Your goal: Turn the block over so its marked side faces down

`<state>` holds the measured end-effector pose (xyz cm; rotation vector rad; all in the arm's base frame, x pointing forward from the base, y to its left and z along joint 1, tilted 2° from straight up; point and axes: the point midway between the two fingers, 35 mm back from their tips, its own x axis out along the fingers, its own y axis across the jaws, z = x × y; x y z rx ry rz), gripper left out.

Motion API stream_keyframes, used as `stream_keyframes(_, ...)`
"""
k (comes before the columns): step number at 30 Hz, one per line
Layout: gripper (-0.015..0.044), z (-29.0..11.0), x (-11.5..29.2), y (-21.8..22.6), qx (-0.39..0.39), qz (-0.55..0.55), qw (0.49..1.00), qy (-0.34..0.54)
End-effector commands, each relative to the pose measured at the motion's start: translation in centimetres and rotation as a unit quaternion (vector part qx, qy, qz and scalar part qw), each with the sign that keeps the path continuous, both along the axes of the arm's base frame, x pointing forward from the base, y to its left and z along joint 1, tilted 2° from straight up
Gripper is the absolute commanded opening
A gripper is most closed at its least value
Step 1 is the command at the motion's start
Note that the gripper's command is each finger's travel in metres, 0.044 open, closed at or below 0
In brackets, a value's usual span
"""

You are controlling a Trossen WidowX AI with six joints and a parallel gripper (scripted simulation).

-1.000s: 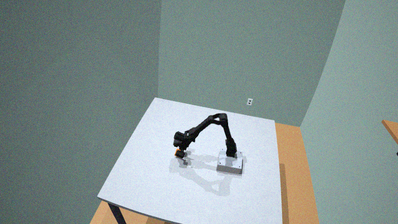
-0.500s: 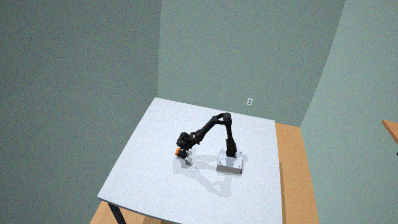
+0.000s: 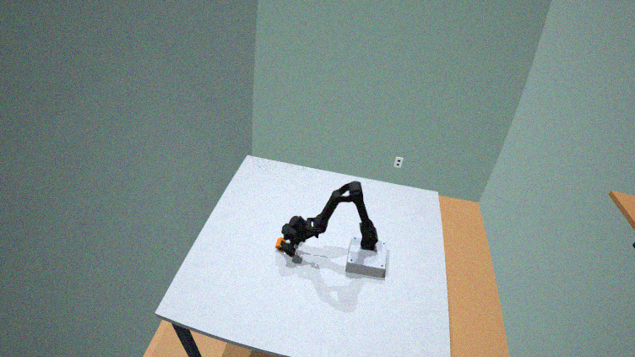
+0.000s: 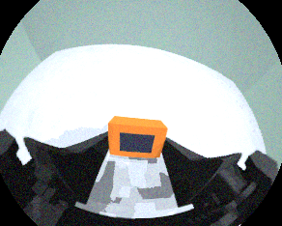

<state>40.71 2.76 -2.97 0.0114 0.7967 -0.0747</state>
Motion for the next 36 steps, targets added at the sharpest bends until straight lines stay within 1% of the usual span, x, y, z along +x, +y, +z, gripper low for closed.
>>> stream_keyframes(1,0.0000,-0.5,0.0,0.1,-0.011,0.007,1.000,-0.024)
stream_keyframes(13,0.0000,-1.4,-0.3,0.0,-0.015,0.003,0.994,-0.112)
stream_keyframes(25,0.0000,-0.9,-1.7,-0.3,-0.010,-0.007,0.980,-0.197)
stream_keyframes(36,0.0000,-0.6,-1.9,-0.3,-0.011,-0.008,0.977,-0.214)
